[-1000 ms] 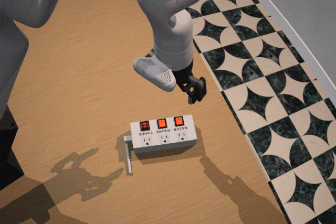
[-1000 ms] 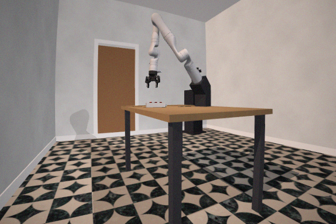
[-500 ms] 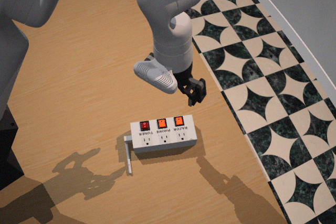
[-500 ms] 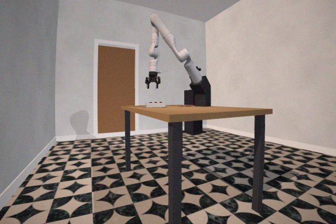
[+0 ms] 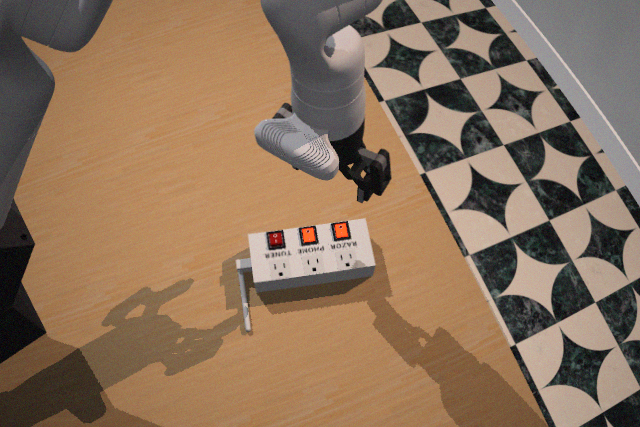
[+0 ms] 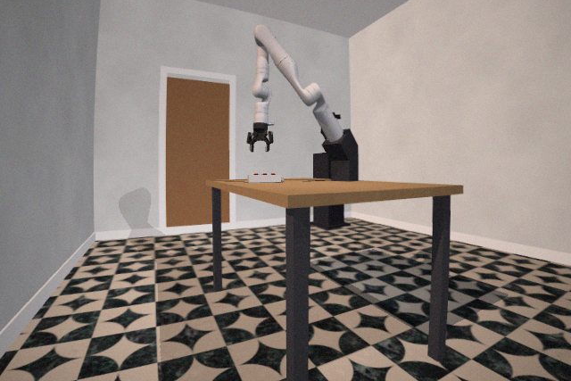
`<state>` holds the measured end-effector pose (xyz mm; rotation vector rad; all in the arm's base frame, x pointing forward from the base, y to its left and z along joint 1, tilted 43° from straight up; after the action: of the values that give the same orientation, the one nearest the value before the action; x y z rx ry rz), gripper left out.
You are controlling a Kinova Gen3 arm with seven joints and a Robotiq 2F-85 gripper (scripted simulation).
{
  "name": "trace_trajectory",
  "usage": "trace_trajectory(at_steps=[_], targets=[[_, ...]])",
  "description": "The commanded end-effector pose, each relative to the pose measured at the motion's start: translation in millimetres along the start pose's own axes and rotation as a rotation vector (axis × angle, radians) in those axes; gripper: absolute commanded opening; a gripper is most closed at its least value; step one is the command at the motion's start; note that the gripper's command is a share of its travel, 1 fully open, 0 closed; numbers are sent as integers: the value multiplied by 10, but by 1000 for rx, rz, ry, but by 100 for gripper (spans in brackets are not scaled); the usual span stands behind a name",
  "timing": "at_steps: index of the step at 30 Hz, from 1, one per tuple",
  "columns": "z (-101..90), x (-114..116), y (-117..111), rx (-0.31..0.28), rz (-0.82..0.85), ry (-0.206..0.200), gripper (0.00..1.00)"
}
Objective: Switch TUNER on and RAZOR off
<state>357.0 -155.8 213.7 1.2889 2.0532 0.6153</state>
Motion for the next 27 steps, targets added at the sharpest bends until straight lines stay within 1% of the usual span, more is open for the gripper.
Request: trace_trajectory(at_steps=[1,5,6,15,16,25,27], targets=[[8,14,13,-2,-3,4,100],[8,14,13,-2,-3,4,100],[49,27,5,5,-32,4,100],[49,27,5,5,-32,4,100],[88,40,-1,11,-61,5,100],[88,40,-1,11,-61,5,100],[124,53,-7,17,-89,5,100]])
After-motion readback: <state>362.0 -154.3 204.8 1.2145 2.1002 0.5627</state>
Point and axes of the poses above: the point where the finger pads meet when closed, its own z axis out along the fingers, its own x axis across the jaws, y = z × x, the point moved 1 cm from there along -z, back along the fingers
